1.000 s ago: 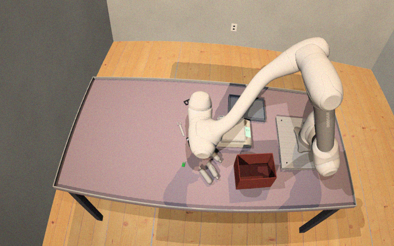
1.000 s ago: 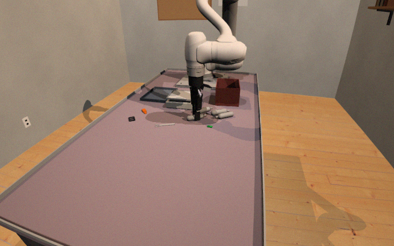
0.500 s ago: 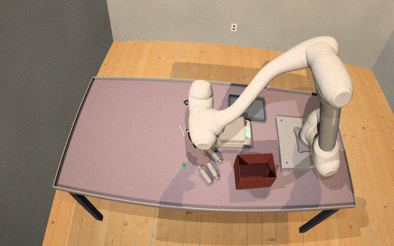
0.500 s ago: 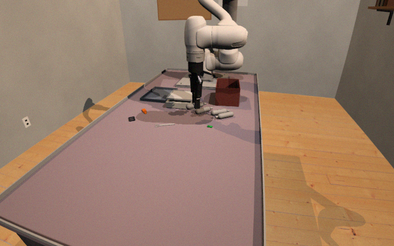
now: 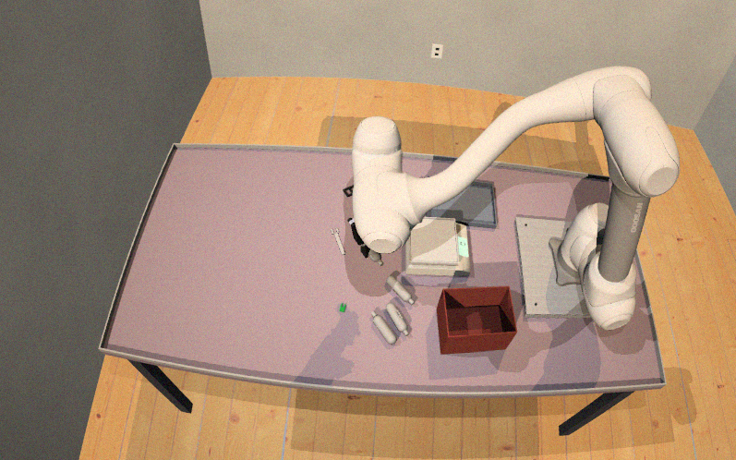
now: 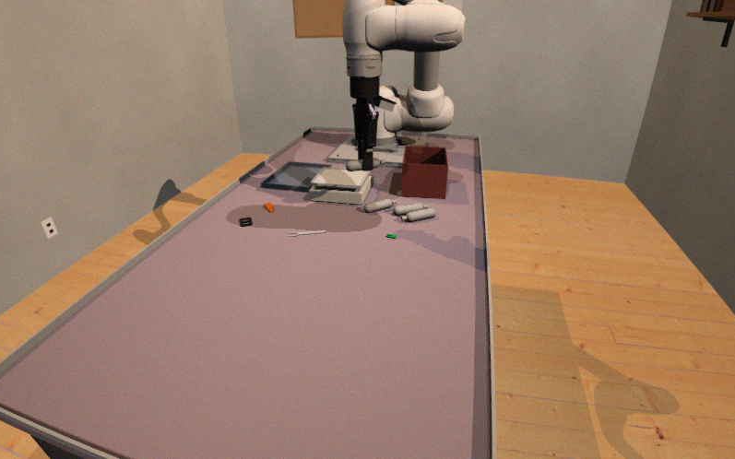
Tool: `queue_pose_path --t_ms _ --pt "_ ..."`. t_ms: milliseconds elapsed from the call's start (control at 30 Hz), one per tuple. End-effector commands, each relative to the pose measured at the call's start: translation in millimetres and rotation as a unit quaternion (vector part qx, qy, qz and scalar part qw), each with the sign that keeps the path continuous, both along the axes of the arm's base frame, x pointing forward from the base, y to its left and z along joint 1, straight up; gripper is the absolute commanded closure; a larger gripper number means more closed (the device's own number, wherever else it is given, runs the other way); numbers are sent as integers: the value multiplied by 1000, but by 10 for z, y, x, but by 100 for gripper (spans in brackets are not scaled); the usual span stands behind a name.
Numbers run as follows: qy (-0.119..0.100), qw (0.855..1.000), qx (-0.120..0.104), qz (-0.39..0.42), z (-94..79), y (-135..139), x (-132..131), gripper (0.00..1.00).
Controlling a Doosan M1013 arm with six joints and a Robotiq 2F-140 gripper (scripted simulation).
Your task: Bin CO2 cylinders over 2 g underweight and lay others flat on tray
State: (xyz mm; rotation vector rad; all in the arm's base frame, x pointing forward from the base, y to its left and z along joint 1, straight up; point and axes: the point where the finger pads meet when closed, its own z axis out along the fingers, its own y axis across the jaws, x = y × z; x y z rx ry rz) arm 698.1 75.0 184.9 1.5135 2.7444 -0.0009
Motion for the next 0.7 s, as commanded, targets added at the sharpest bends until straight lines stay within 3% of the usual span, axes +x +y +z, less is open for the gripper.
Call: queue_pose_path --t_ms 0,233,300,367,433,467,567,667 --pt "0 1000 0 0 20 1 2 90" --pt "0 1000 0 -3 22 -13 -12 90" --pt "-1 999 0 -47 55 -262 -286 90" --pt "-1 999 0 -47 55 -262 -286 90" --pt "-1 990 1 -145 76 -656 -822 90" --pt "-1 981 1 -195 62 -694 -919 90" --pt "-1 962 2 -275 26 -911 -1344 90" --pt "-2 958 2 -286 9 -1150 -1775 90"
